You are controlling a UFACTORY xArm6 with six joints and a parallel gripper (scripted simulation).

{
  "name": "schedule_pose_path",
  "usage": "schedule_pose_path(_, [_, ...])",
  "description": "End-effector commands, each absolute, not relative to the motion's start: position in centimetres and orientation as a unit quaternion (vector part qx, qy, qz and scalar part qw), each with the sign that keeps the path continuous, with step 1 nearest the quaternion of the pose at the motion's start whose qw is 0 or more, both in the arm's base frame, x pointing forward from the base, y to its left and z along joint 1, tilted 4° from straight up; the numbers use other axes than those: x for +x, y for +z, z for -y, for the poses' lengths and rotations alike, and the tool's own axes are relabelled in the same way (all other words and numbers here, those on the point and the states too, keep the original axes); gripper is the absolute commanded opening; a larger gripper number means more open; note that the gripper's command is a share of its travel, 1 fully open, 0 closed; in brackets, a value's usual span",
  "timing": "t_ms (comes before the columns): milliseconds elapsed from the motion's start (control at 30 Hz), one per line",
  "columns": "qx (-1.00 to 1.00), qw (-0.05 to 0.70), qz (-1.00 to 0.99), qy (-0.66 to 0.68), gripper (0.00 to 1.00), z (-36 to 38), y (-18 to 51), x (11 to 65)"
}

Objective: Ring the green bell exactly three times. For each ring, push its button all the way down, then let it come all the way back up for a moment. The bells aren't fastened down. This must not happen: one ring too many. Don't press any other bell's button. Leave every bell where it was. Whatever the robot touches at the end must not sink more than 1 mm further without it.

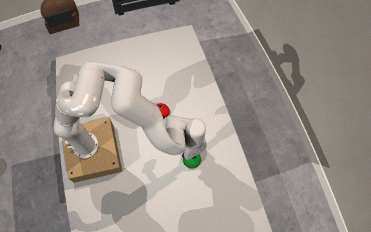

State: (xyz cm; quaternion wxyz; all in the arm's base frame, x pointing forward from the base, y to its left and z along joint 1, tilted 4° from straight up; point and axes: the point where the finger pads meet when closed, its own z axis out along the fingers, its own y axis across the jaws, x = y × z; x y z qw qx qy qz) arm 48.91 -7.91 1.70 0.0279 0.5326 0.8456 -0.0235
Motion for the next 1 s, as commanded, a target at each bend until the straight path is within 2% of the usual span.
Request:
schedule_pose_path(0, [0.533, 0.029, -0.846, -0.023, 0.0, 7.9, 1.9, 49.0])
schedule_pose_path(967, [0.533, 0.029, -0.846, -0.023, 0.0, 7.5, 7.7, 48.8])
